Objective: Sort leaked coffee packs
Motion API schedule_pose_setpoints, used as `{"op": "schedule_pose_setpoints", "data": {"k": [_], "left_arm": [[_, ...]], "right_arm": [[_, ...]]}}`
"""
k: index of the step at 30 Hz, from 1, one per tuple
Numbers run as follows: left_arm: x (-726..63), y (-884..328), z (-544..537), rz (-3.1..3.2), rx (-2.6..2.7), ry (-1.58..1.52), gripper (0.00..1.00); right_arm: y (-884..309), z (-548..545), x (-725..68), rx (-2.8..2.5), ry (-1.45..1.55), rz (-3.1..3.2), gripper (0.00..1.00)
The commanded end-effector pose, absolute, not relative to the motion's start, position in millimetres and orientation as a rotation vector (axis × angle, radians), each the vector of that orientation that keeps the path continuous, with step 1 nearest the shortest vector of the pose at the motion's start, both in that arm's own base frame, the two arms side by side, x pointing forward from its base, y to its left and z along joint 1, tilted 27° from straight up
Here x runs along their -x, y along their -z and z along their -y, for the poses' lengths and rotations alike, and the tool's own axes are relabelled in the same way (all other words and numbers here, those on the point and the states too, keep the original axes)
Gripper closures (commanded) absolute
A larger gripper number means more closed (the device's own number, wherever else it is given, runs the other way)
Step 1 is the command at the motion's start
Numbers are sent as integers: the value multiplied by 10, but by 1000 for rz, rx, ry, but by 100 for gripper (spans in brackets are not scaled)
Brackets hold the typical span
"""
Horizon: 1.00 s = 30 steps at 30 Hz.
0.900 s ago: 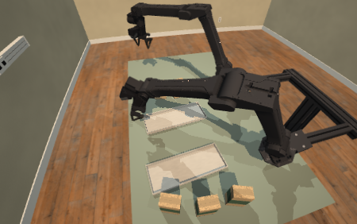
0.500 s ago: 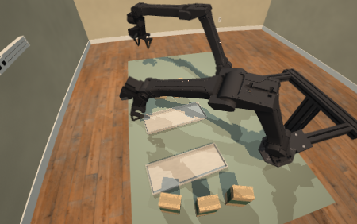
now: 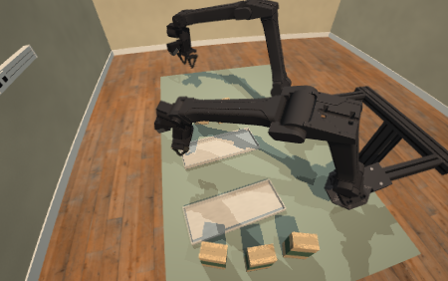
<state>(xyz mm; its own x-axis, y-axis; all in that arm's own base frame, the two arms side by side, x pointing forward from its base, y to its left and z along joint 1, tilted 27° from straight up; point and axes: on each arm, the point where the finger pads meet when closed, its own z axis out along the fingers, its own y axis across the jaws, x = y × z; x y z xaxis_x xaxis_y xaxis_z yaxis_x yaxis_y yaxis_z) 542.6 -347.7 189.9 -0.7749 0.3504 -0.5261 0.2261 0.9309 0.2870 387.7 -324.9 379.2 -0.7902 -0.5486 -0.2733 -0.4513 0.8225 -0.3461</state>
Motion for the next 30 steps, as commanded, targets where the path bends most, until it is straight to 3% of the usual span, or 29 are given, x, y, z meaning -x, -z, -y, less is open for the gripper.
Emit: {"op": "schedule_pose_setpoints", "data": {"k": [1,8,30], "left_arm": [[-5461,-2450,3225,-2533,-358,-276,24],[-5083,-2164,2819,-2681,-462,-374,24],[-4077,-2039,1570,-2665,-456,-366,24]], "right_arm": [[-3898,3007,-3797,467,413,-2639,24],[-3639,2721,-3637,206,358,-2670,24],[-2612,1565,-3000,203,346,-2673,24]]}}
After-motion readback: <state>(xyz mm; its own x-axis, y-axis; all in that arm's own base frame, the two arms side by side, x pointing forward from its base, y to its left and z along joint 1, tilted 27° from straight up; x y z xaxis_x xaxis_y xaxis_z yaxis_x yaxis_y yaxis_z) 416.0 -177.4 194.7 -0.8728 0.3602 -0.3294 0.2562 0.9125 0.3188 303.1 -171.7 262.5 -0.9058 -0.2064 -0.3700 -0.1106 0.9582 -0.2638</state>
